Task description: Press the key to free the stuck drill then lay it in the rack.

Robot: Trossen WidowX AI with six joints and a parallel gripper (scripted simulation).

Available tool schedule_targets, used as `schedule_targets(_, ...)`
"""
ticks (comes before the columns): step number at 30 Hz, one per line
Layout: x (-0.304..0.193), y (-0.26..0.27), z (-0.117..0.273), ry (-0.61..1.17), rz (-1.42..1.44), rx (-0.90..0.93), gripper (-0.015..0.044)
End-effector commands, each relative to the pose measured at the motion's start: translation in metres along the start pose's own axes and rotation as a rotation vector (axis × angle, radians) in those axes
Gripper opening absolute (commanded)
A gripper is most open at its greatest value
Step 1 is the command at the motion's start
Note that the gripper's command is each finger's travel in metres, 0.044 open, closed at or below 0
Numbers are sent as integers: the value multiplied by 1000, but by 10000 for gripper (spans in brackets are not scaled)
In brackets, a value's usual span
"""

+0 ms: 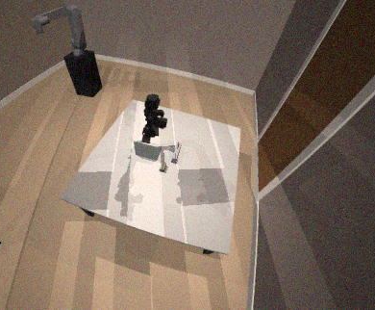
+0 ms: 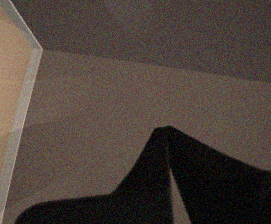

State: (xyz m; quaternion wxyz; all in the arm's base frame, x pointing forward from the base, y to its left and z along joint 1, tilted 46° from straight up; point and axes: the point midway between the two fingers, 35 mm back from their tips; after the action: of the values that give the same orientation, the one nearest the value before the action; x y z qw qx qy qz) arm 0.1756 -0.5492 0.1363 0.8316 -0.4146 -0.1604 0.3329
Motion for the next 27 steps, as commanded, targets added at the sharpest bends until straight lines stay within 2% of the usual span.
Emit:
schedule_targets(1,73,14,-6,-150,-120,112,0)
schedule_targets(7,177,44,2,-326,-282,330,0)
schedule_targets(13,270,83,32,-436,-428,600,0)
schedule_targets(20,360,137,94,-457,-571,971,0)
schedule_targets(27,421,194,181,-323,-671,1381,0)
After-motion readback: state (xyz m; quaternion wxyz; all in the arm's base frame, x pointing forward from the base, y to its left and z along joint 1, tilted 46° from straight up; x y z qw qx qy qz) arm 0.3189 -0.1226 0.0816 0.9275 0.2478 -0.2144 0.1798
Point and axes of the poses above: the point midway between the two fingers, 35 mm back from their tips, its own z axis back along the fingers, its own y axis across the jaws, x = y × z, and after that the axes turned 15 degrees about z, right-handed
